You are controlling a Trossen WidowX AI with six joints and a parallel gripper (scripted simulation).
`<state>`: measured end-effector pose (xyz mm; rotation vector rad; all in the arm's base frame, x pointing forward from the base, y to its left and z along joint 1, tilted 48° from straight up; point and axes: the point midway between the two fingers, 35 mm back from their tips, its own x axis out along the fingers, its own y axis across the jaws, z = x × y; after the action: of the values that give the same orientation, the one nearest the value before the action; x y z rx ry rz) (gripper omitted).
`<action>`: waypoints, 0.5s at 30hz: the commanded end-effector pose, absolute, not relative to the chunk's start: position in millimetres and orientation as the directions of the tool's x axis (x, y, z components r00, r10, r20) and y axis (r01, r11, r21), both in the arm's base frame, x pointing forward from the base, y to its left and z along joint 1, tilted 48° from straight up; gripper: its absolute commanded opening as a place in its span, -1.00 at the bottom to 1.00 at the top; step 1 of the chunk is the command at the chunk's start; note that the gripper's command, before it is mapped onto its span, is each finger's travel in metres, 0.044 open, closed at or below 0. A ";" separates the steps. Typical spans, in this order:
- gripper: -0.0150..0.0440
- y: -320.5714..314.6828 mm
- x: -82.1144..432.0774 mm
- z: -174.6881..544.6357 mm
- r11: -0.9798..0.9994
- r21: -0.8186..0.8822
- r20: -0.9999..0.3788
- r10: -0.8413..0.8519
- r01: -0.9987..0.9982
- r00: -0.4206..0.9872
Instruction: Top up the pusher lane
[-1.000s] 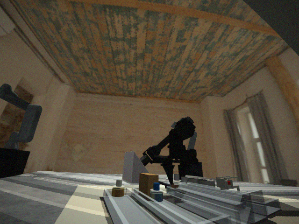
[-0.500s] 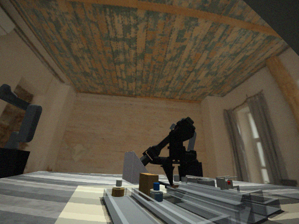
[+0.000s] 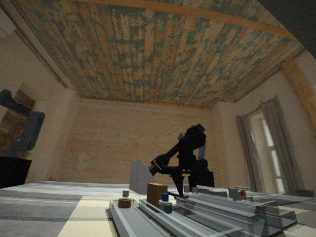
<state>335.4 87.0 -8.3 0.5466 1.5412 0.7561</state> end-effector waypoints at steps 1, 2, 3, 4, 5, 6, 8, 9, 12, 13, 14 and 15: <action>-0.49 89.3 338.0 -7.2 0.662 0.742 -0.670 0.735 -0.102 -0.104; -0.49 89.3 337.8 -7.2 0.662 0.742 -0.670 0.735 -0.102 -0.104; -0.49 89.3 337.6 -7.2 0.662 0.742 -0.670 0.735 -0.102 -0.104; -0.49 89.2 337.5 -7.2 0.662 0.742 -0.670 0.735 -0.102 -0.104; -0.49 89.2 337.3 -7.2 0.662 0.742 -0.670 0.735 -0.102 -0.104; -0.49 89.2 337.1 -7.2 0.662 0.742 -0.670 0.735 -0.102 -0.104; -0.49 89.2 336.8 -7.3 0.662 0.742 -0.670 0.735 -0.102 -0.104; -0.49 89.1 336.6 -7.3 0.662 0.742 -0.670 0.735 -0.102 -0.104; -0.49 89.1 336.1 -7.3 0.662 0.742 -0.670 0.735 -0.102 -0.104; -0.49 89.0 336.0 -7.3 0.662 0.742 -0.670 0.735 -0.102 -0.104; -0.49 89.0 335.8 -7.3 0.662 0.742 -0.670 0.735 -0.102 -0.104; -0.49 89.0 335.6 -7.3 0.662 0.742 -0.670 0.735 -0.102 -0.104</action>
<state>334.6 87.1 -8.5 0.5430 1.5339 0.7569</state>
